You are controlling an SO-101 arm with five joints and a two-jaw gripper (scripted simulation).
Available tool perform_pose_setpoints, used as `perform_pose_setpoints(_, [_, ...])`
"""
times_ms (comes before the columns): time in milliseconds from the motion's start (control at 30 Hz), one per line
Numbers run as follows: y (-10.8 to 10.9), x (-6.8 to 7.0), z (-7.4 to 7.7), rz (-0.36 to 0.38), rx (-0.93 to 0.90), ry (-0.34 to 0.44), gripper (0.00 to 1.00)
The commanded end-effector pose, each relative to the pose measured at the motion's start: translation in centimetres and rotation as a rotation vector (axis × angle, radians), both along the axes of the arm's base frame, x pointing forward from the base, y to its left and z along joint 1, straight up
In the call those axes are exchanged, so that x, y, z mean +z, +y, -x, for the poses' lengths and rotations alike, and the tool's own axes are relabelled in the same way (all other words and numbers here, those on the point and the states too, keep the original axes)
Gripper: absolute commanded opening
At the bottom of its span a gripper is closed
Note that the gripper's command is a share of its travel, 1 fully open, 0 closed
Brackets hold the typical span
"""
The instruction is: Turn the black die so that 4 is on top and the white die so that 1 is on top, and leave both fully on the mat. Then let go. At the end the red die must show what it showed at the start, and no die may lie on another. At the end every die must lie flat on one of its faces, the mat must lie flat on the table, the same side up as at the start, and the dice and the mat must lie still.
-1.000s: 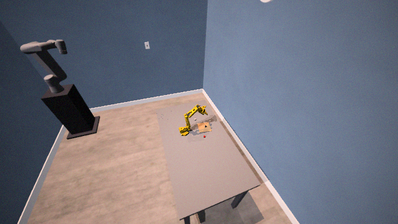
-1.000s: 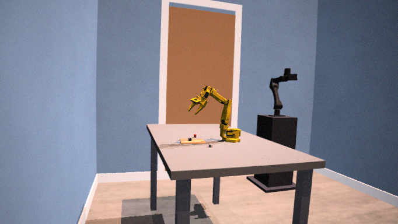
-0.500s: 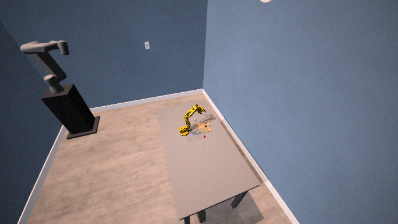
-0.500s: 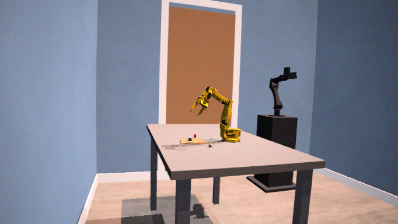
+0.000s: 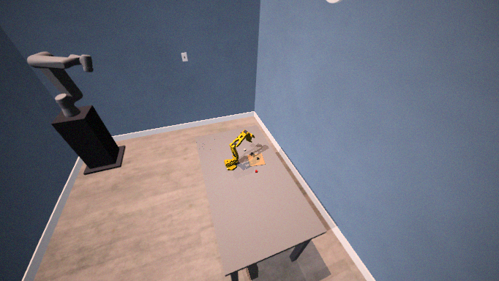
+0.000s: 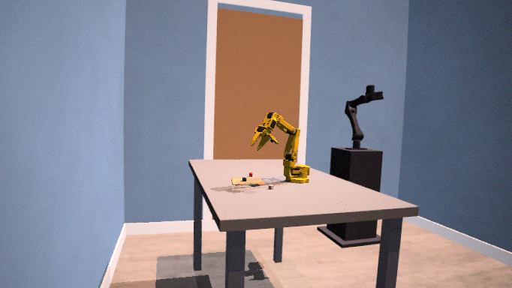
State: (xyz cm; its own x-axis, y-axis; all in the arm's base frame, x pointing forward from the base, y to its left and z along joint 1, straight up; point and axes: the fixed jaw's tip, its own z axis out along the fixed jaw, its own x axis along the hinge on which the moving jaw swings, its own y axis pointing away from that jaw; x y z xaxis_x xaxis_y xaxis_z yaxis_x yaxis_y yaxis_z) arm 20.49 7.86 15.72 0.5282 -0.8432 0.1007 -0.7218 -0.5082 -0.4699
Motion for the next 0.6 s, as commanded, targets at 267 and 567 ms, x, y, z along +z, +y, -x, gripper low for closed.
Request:
perform_pose_setpoints(267, [2.0,0.8,0.8,0.192,0.519,-0.162,0.25])
perform_pose_setpoints(567, [2.9,0.7,1.2,0.300,0.777,-0.220,0.25])
